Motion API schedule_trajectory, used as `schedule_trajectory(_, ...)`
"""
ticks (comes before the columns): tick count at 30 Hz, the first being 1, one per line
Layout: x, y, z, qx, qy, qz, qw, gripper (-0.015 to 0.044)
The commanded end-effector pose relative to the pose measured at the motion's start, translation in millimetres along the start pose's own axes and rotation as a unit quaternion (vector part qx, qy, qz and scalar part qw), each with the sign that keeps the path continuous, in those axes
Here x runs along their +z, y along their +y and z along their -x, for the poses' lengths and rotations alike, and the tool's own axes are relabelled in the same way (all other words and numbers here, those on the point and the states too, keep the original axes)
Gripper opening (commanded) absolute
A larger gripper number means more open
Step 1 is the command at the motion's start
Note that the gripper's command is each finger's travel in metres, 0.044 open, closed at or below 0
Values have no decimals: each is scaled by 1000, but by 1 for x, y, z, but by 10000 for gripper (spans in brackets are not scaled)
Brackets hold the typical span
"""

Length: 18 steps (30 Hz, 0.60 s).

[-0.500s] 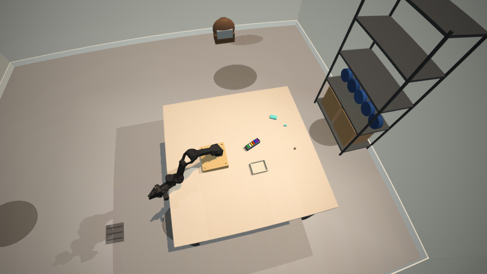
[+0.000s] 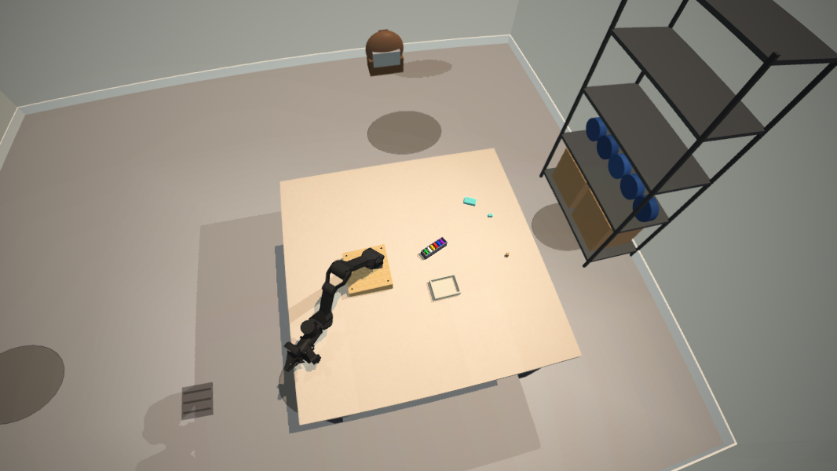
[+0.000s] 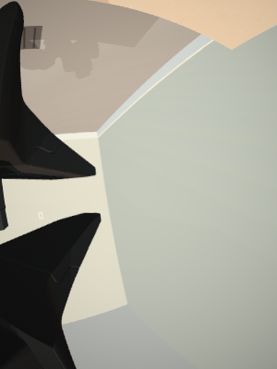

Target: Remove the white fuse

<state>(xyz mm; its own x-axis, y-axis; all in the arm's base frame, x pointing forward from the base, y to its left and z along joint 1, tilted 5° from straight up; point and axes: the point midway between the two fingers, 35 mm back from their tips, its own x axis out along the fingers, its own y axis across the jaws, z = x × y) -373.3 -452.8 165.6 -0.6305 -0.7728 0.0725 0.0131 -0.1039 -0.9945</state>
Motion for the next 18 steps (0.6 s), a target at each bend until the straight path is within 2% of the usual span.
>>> schedule_trajectory(1,56,17,7,45,-44,-57,996,74)
schedule_trajectory(9,194,49,49,165,-131,-184,960,74)
schedule_trajectory(18,327,82,143,320,-191,-275,886,74)
